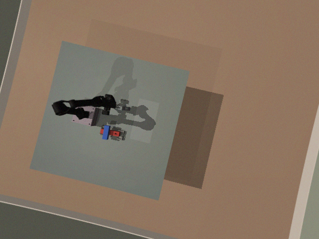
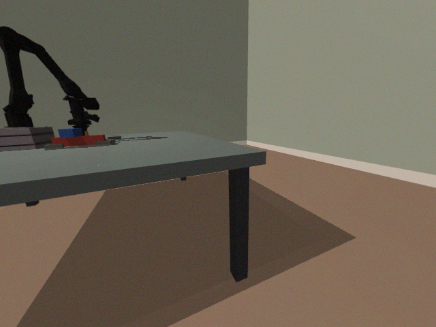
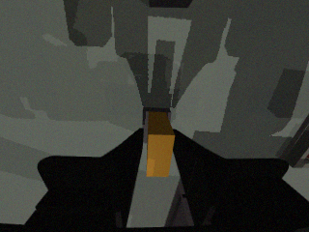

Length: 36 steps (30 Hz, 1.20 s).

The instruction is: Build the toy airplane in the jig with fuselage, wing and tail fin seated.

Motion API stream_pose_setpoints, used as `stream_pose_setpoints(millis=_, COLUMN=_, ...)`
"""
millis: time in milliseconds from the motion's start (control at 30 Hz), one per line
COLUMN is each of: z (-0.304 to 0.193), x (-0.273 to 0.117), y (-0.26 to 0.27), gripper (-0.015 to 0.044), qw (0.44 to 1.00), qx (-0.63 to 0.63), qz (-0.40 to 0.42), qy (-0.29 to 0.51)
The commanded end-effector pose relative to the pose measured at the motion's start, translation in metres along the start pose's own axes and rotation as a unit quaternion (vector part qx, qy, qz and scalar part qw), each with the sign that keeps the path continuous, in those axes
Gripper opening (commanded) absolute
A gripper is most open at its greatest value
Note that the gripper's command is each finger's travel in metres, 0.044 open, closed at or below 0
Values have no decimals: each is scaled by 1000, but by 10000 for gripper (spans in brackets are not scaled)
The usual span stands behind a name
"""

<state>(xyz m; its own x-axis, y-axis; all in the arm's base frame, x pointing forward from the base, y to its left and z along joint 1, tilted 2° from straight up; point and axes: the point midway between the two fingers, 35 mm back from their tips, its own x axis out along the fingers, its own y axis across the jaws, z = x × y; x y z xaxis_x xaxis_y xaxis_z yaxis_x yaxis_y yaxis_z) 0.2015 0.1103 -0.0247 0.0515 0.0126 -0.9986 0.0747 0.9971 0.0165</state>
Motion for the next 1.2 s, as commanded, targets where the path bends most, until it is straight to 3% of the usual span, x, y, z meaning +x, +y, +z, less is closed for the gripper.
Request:
stream_pose_setpoints(millis=0, z=0, x=0, y=1, gripper=66, qw=1000, qx=1, qz=2, qy=1)
stream_pose_setpoints(millis=233, z=0, x=0, y=1, gripper=0, qw=1000, qx=1, qz=2, qy=1)
stream_pose_setpoints(millis=1167, z=8, x=-68, y=5, gripper=0, qw=1000, qx=-1, qz=1, qy=3)
